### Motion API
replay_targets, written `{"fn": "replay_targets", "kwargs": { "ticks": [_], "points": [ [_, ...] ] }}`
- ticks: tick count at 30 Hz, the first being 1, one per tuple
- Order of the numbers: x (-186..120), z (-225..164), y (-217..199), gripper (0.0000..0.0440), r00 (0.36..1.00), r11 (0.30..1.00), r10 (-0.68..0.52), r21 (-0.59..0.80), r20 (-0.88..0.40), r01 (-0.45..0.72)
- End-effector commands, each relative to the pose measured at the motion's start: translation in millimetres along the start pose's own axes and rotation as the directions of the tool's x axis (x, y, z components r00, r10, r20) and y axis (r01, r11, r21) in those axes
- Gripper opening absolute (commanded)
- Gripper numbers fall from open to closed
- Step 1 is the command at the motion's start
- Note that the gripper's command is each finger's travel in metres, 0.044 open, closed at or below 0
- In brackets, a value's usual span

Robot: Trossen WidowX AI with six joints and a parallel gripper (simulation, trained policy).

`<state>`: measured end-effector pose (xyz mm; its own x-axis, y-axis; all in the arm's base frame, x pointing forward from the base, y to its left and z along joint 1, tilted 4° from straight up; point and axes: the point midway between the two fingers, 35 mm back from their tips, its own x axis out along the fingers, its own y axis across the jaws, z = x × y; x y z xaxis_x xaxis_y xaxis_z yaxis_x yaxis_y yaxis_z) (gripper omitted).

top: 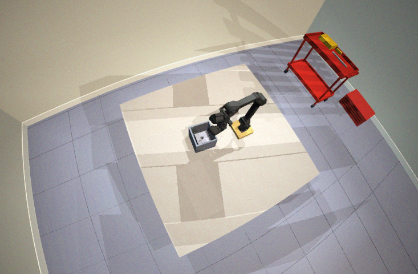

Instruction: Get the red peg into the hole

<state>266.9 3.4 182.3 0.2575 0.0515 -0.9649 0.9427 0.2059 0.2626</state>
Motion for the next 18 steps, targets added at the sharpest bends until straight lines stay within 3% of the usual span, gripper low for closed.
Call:
{"fn": "replay_targets", "kwargs": {
  "ticks": [1, 18],
  "points": [
    [4.5, 10.8, 1.5, 0.0, 1.0, 1.0, -0.025, 0.003, 0.004, 0.025],
    [30.5, 49.4, 8.5, 0.0, 0.997, 0.997, -0.08, 0.013, -0.012, 0.08]
  ]
}}
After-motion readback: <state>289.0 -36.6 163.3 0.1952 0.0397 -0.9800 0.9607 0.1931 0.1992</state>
